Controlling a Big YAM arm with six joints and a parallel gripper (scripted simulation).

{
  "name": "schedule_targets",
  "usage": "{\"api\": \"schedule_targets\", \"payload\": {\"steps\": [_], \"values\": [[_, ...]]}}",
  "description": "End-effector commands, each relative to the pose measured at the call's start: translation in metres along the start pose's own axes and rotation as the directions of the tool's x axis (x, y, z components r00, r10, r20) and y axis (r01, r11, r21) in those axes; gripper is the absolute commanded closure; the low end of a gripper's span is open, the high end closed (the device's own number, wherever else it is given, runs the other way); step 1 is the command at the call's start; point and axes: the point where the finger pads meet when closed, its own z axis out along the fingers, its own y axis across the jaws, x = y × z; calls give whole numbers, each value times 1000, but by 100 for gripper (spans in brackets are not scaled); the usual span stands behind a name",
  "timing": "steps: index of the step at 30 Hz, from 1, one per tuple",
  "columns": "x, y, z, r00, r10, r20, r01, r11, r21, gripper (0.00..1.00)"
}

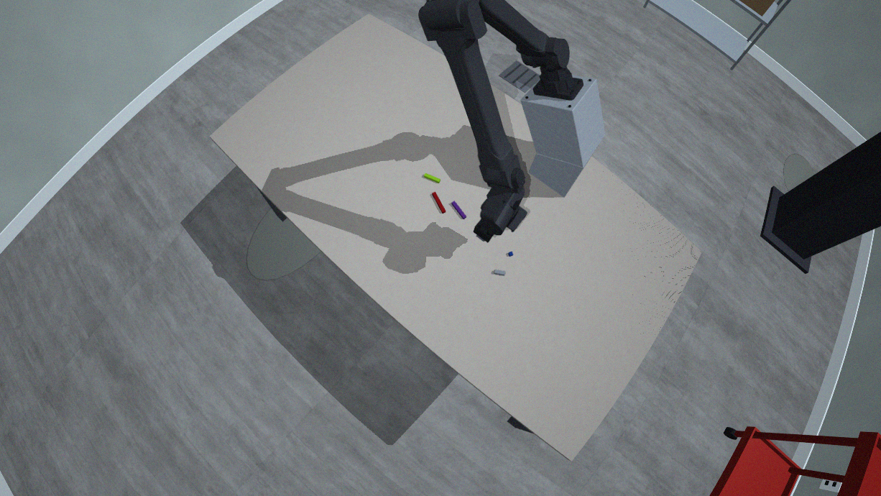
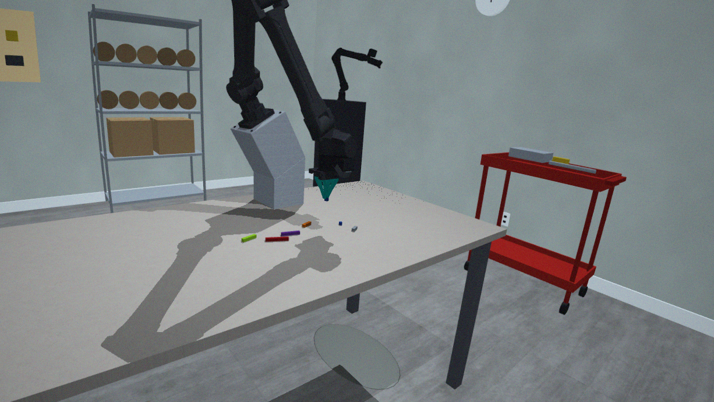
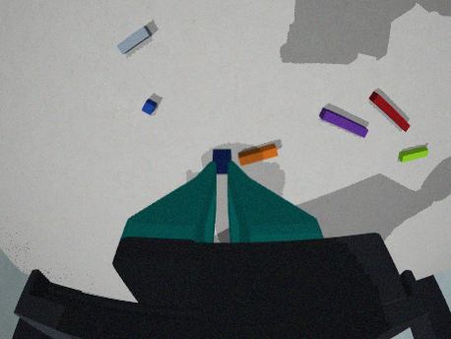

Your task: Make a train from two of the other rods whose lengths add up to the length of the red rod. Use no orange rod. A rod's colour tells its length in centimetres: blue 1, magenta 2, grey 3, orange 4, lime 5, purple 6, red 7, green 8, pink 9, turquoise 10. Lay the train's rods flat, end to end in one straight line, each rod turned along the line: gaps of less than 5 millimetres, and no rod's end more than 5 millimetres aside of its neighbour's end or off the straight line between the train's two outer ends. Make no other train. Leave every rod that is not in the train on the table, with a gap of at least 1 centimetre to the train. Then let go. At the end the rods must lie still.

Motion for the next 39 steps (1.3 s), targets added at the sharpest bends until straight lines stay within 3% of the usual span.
{"api": "schedule_targets", "payload": {"steps": [1,13,14,16,17,19,20,23,26,28,30,31,32,39], "values": [[6,3,4,1000,-5,-20,5,1000,1,95],[-1,-4,6,1000,-6,-20,6,1000,-2,95],[-20,-17,-4,1000,15,12,-15,1000,-8,95],[-38,-50,-5,1000,27,14,-27,1000,-12,95],[-43,-66,-4,999,35,15,-35,999,-12,95],[-48,-74,-5,999,35,15,-35,999,-12,95],[-54,-96,-4,999,43,16,-43,999,-10,95],[-57,-101,-5,999,43,16,-43,999,-10,95],[-70,-170,-6,998,62,19,-62,998,3,95],[-71,-188,-6,998,66,20,-66,998,7,95],[-71,-188,-6,998,66,19,-66,998,7,95],[-50,-175,5,999,41,-27,-41,999,-6,95],[-55,-162,1,1000,9,-17,-9,1000,-9,95],[-65,-166,0,1000,18,-1,-18,1000,-3,95]]}}
